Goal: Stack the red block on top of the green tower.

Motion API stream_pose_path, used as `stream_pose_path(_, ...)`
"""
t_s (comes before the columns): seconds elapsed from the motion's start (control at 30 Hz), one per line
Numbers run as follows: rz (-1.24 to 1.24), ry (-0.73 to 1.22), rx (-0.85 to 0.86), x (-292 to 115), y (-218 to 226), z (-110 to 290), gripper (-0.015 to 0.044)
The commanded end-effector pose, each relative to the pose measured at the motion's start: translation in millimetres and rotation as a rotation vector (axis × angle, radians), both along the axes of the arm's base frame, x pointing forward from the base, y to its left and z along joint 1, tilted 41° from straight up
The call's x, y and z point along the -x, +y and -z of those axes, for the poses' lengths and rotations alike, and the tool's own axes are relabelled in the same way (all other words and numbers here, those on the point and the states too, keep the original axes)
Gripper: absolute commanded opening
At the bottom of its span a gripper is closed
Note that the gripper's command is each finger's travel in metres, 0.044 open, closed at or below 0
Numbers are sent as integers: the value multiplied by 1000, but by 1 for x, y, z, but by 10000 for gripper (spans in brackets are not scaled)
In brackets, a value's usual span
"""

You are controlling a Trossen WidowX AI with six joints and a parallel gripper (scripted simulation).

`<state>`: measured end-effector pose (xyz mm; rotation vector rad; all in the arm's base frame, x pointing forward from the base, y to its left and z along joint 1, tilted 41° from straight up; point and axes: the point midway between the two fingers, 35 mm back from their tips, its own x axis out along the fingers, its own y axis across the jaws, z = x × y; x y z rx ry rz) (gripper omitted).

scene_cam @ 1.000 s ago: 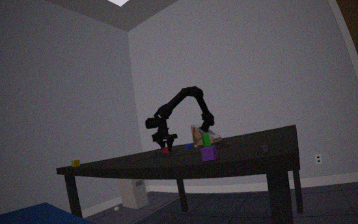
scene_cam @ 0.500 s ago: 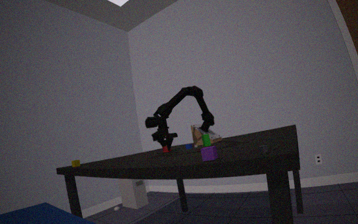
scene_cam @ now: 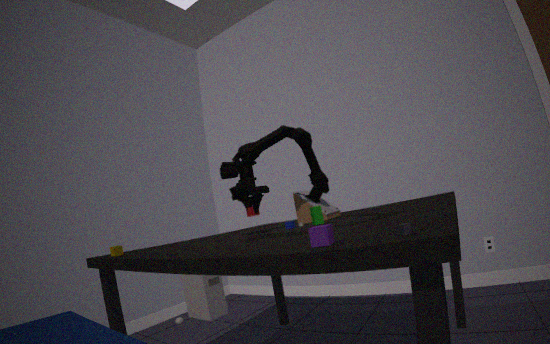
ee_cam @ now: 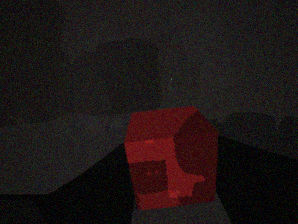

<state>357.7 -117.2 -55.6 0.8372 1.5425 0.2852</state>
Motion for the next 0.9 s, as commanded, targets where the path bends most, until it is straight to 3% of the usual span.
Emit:
stream_pose_path(0.0, -5, -6, 6, 1, -15, -17, 0)
stream_pose_path(0.5, -5, -6, 7, 2, -26, -32, 0)
stream_pose_path(0.87, -10, -11, 10, 8, 7, -70, 0)
